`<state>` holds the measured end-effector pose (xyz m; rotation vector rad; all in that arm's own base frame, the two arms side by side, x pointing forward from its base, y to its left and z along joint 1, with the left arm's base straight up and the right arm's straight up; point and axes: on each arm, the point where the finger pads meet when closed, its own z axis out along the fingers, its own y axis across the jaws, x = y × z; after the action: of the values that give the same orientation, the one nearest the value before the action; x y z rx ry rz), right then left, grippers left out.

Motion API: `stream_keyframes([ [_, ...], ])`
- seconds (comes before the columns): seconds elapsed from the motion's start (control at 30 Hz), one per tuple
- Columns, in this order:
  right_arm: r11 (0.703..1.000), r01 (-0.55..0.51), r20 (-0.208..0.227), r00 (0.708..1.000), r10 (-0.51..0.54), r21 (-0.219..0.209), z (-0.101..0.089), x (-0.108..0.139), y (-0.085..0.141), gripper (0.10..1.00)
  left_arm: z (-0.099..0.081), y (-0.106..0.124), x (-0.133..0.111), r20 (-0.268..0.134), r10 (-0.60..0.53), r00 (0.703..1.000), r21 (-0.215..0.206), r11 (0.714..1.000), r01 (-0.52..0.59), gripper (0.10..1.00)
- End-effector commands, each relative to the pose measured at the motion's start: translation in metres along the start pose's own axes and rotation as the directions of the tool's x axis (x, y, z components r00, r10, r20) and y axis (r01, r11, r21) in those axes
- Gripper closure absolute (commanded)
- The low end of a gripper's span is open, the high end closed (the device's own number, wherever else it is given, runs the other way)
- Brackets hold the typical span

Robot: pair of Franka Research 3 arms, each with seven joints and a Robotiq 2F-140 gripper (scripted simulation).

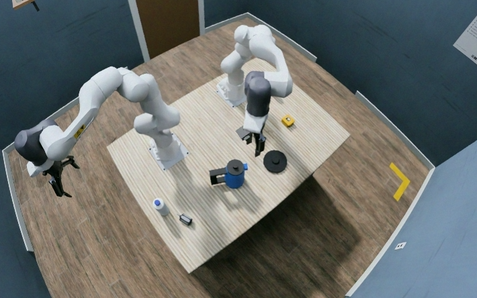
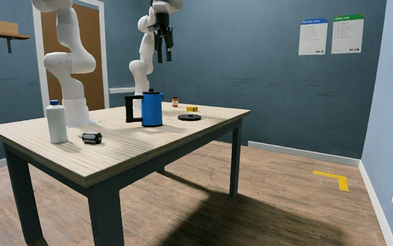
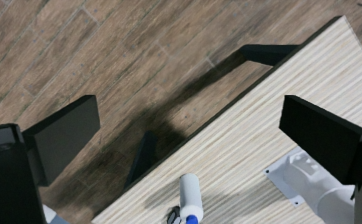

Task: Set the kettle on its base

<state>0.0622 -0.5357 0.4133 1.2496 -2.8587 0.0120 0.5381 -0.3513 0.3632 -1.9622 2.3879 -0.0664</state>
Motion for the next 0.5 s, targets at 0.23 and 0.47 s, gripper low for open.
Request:
stream_keyframes([
  [0.23,1.0,-0.03,0.022,0.999,0.03,0.0,0.001,0.05,0.029,0.098,0.024,0.014,0.072,0.005,0.127,0.992,-0.035,0.991,-0.127,0.576],
  [0.47,0.999,-0.042,0.023,0.999,0.042,0.001,0.002,0.057,0.034,0.098,0.035,0.024,0.105,-0.01,0.193,0.981,-0.047,0.98,-0.193,0.576],
])
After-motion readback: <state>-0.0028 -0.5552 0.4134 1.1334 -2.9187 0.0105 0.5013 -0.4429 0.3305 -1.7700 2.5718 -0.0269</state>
